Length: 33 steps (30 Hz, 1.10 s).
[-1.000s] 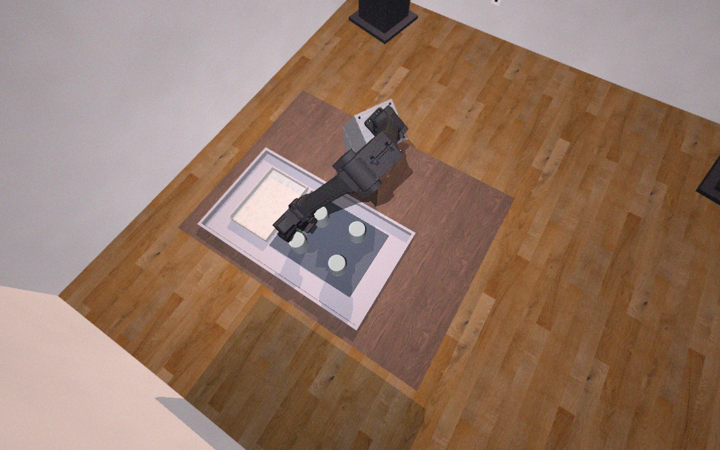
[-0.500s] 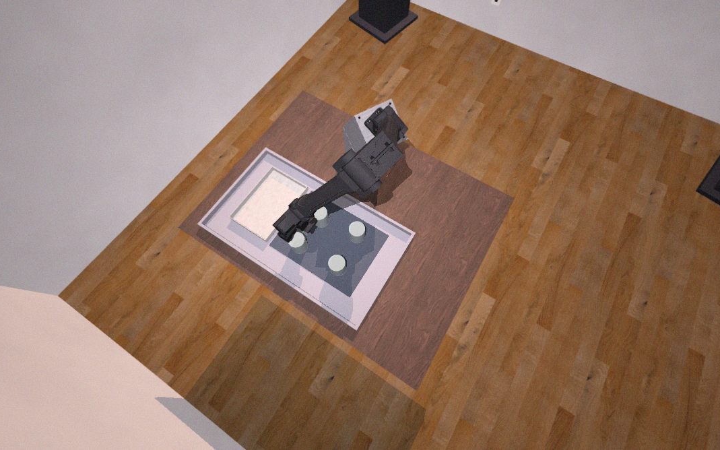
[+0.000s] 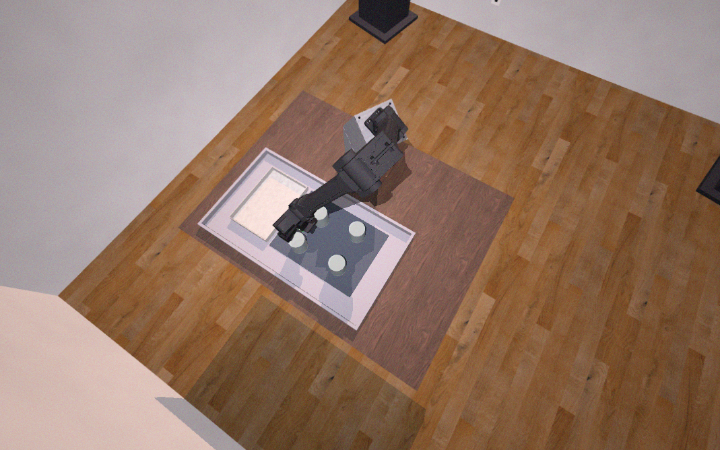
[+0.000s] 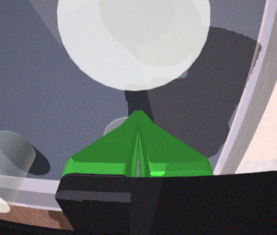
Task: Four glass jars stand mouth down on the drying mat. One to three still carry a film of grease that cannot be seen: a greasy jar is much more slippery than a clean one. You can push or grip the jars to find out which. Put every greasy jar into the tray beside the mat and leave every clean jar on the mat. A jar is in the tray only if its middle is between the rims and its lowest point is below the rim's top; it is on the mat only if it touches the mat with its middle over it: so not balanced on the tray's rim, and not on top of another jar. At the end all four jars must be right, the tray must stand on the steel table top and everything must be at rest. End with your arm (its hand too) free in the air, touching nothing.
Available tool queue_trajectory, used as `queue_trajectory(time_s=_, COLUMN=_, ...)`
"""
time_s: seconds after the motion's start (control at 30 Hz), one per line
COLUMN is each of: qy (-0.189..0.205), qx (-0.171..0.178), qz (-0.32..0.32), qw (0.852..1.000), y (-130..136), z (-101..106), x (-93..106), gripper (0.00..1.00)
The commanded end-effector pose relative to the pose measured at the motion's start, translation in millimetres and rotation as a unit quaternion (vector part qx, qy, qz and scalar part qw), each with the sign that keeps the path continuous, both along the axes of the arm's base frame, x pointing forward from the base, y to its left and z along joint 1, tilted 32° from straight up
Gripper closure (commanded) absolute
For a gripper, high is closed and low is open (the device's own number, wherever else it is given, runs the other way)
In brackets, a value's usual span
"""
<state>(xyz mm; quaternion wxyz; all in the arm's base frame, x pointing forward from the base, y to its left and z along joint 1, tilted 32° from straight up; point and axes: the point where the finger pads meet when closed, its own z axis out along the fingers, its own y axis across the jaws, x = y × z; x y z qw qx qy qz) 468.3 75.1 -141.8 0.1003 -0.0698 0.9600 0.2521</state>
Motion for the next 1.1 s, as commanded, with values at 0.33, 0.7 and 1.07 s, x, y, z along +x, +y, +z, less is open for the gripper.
queue_trajectory(time_s=0.33, qy=-0.011, qx=-0.001, qz=-0.001, qw=1.0, y=0.3, z=5.6, x=4.3, gripper=1.0)
queue_trajectory(time_s=0.7, qy=-0.011, qx=-0.001, qz=-0.001, qw=1.0, y=0.3, z=5.6, x=4.3, gripper=1.0)
queue_trajectory(time_s=1.07, qy=-0.011, qx=-0.001, qz=-0.001, qw=1.0, y=-11.1, z=25.1, x=0.3, gripper=1.0)
